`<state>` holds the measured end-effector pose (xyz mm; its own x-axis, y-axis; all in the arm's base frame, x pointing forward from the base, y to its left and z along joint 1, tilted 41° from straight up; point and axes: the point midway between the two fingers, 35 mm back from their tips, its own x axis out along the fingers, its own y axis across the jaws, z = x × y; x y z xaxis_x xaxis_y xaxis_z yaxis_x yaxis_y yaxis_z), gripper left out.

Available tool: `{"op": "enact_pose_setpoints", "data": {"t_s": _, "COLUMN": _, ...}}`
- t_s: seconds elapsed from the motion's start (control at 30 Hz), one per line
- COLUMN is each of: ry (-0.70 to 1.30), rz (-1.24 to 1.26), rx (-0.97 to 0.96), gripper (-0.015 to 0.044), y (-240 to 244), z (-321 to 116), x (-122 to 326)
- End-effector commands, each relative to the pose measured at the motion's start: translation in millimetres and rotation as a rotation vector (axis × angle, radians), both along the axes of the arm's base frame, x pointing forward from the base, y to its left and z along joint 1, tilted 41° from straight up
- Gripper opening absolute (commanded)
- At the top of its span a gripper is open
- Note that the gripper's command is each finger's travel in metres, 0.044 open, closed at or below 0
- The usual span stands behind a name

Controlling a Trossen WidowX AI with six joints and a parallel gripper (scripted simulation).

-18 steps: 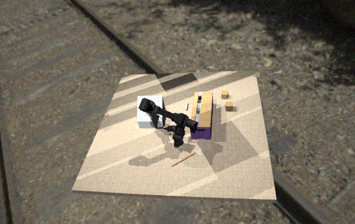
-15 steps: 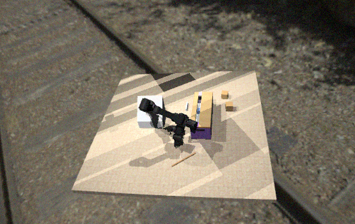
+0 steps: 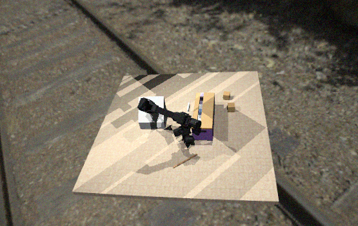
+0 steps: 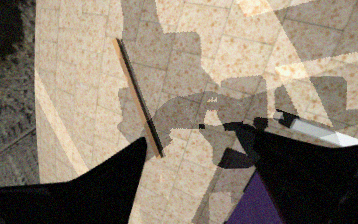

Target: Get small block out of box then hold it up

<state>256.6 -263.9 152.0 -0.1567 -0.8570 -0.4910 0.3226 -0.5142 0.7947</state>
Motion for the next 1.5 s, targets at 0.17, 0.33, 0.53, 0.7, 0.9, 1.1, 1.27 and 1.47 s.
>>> {"op": "enact_pose_setpoints", "data": {"t_s": 0.17, "ry": 0.447, "rz": 0.701, "rx": 0.068, "gripper": 0.0400, "y": 63, "z": 34, "x": 78}}
{"op": "enact_pose_setpoints", "data": {"t_s": 0.33, "ry": 0.645, "rz": 0.936, "rx": 0.063, "gripper": 0.0400, "y": 96, "z": 31, "x": 100}}
{"op": "enact_pose_setpoints", "data": {"t_s": 0.53, "ry": 0.764, "rz": 1.119, "rx": 0.079, "gripper": 0.0400, "y": 143, "z": 14, "x": 111}}
{"op": "enact_pose_setpoints", "data": {"t_s": 0.7, "ry": 1.071, "rz": 1.274, "rx": 0.109, "gripper": 0.0400, "y": 165, "z": -11, "x": 115}}
{"op": "enact_pose_setpoints", "data": {"t_s": 0.9, "ry": 1.924, "rz": 1.666, "rx": 0.175, "gripper": 0.0400, "y": 222, "z": -71, "x": 112}}
{"op": "enact_pose_setpoints", "data": {"t_s": 1.1, "ry": 2.552, "rz": 1.889, "rx": 0.230, "gripper": 0.0400, "y": 258, "z": -104, "x": 99}}
{"op": "enact_pose_setpoints", "data": {"t_s": 1.27, "ry": 3.072, "rz": 2.008, "rx": 0.305, "gripper": 0.0400, "y": 284, "z": -126, "x": 86}}
{"op": "enact_pose_setpoints", "data": {"t_s": 1.47, "ry": 3.703, "rz": 2.030, "rx": 0.482, "gripper": 0.0400, "y": 311, "z": -146, "x": 69}}
